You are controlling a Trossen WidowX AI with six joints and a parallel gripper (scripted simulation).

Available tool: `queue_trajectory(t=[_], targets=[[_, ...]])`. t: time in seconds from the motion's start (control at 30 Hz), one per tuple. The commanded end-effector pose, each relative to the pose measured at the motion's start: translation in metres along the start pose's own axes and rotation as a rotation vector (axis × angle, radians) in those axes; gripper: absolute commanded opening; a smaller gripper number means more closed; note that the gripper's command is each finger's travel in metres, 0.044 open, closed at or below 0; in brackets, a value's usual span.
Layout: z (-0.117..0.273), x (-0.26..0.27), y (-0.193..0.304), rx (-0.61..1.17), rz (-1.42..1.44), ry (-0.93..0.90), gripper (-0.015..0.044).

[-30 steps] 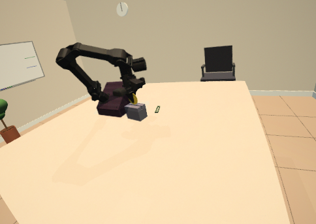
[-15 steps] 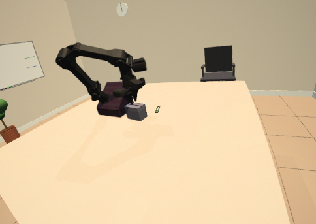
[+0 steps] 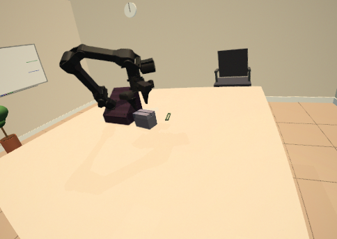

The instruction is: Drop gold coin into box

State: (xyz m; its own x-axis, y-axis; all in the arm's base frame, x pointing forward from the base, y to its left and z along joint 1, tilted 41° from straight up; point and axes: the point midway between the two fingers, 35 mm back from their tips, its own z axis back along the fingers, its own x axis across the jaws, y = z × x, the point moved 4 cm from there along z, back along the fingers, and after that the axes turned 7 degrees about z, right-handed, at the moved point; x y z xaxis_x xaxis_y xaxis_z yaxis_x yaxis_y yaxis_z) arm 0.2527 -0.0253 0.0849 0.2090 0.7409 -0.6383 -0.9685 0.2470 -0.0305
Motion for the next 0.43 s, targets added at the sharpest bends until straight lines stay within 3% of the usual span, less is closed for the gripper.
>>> queue_trajectory(t=[0.0, 0.1, 0.4], targets=[[0.023, 0.0, 0.0, -0.002, -0.003, -0.005, 0.044], [0.044, -0.001, 0.003, -0.001, 0.0, 0.0, 0.044], [0.044, -0.001, 0.003, -0.001, 0.0, 0.0, 0.044]])
